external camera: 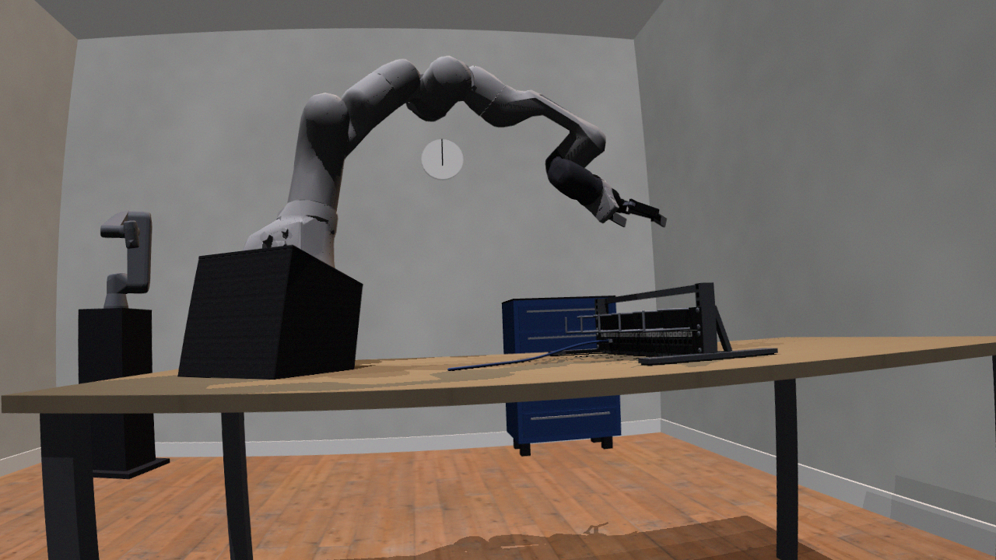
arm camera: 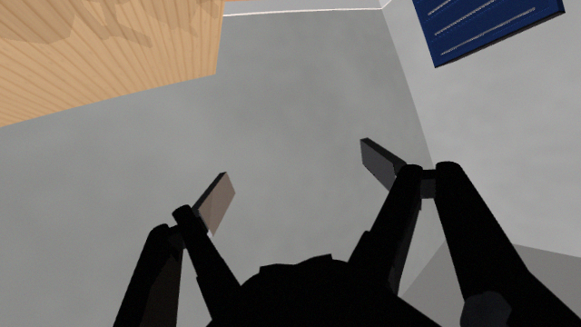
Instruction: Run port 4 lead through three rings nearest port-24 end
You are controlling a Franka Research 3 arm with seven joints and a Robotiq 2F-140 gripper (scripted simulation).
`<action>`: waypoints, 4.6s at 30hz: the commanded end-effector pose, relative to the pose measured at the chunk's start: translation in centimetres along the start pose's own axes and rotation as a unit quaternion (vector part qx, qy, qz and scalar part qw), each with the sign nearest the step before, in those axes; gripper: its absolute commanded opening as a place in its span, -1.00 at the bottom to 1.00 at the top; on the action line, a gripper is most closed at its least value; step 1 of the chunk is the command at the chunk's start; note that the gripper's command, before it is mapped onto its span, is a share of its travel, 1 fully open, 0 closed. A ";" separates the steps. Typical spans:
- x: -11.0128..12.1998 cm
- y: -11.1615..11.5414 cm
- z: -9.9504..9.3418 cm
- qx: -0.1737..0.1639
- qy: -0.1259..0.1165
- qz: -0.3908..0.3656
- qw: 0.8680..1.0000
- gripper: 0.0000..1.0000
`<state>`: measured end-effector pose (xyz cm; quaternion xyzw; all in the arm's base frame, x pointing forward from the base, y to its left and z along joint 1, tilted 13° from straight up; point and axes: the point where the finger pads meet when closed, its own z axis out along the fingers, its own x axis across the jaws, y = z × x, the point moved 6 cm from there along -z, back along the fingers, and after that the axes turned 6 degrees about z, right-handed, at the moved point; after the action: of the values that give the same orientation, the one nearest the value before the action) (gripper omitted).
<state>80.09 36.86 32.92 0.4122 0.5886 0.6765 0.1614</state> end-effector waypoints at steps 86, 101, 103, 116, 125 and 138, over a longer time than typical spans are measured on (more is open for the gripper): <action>-11.2 -25.7 -52.4 0.614 0.065 -0.282 0.735 1.00; -11.2 -25.7 -52.4 0.614 0.065 -0.282 0.735 -1.00; -11.2 -25.7 -52.4 0.614 0.065 -0.282 0.735 -1.00; -11.2 -25.7 -52.4 0.614 0.065 -0.282 0.735 -1.00; -11.3 -25.8 -52.7 0.616 0.040 -0.252 0.745 -1.00; -11.4 -26.2 -53.9 0.616 -0.056 -0.135 0.774 -0.60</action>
<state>39.67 -0.11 6.06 0.3269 0.9380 0.1156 -0.0020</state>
